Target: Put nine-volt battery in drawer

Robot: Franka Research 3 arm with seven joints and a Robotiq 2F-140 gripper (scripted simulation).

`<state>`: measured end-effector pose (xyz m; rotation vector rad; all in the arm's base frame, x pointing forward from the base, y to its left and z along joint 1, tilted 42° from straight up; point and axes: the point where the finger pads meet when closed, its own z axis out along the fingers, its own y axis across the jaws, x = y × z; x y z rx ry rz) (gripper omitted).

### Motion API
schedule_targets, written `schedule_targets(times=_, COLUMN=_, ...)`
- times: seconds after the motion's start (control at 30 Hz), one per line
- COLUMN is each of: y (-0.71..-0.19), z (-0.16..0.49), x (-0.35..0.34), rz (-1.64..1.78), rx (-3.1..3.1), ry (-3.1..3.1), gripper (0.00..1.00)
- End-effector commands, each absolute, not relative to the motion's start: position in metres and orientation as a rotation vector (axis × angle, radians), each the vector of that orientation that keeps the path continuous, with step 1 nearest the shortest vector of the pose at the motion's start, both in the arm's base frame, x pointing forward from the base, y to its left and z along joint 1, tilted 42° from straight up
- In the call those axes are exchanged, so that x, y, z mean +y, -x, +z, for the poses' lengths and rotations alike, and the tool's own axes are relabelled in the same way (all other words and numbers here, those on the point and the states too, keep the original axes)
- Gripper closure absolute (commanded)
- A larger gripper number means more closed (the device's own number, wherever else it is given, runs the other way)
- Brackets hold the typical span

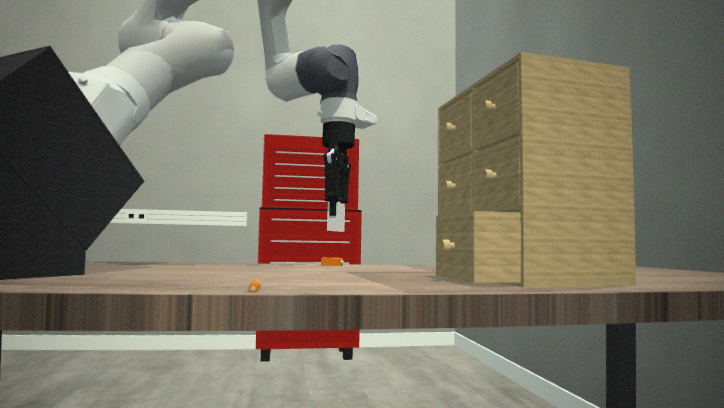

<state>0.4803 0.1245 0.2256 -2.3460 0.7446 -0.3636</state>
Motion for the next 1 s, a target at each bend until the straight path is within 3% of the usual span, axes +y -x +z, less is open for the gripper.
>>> schedule_targets(times=0.0, y=-0.48, z=0.23, x=0.131, rz=-0.394, rx=0.675, ry=2.362, gripper=0.72)
schedule_targets(times=0.97, y=-0.477, z=0.236, x=0.143, rz=-0.429, rx=0.593, ry=2.38, gripper=0.72)
